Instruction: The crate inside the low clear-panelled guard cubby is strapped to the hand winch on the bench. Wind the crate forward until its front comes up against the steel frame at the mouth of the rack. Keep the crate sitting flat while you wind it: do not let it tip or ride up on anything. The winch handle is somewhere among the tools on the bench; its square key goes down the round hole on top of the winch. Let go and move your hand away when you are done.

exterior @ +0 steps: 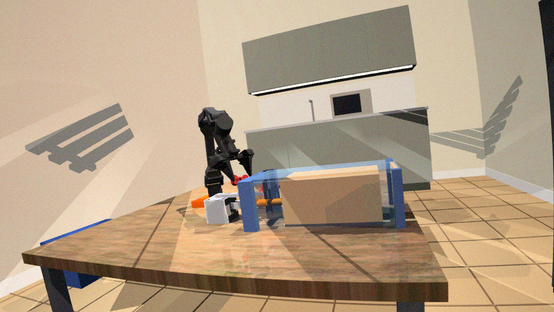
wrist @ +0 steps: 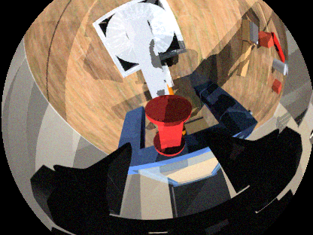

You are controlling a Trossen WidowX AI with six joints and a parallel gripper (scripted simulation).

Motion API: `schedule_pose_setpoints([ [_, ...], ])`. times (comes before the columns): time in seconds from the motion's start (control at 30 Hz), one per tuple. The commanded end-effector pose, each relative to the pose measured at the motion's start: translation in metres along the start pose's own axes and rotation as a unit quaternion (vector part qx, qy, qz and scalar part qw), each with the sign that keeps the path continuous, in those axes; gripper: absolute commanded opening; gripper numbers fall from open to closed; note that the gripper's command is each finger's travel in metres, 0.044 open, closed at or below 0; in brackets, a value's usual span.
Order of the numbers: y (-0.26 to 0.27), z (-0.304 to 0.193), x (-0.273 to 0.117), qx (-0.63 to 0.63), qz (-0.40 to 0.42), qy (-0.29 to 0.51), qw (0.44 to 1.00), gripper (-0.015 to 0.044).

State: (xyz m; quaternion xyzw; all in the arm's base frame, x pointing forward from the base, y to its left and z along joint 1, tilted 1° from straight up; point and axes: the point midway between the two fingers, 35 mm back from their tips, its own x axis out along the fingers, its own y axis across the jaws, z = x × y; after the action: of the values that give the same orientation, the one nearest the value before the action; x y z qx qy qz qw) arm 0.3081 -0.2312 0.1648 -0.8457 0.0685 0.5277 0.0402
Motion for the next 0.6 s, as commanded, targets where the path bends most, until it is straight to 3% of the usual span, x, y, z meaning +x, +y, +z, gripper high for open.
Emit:
schedule_pose_setpoints([
  [0.0, -0.001, 0.003, 0.006, 0.001, -0.001, 0.002, 1.0, 0.044],
  [0.43, -0.002, 0.012, 0.022, 0.001, -0.001, 0.002, 1.0, 0.044],
  [0.57, -0.001, 0.011, 0.02, 0.0, 0.0, 0.0, 1.0, 0.0335],
])
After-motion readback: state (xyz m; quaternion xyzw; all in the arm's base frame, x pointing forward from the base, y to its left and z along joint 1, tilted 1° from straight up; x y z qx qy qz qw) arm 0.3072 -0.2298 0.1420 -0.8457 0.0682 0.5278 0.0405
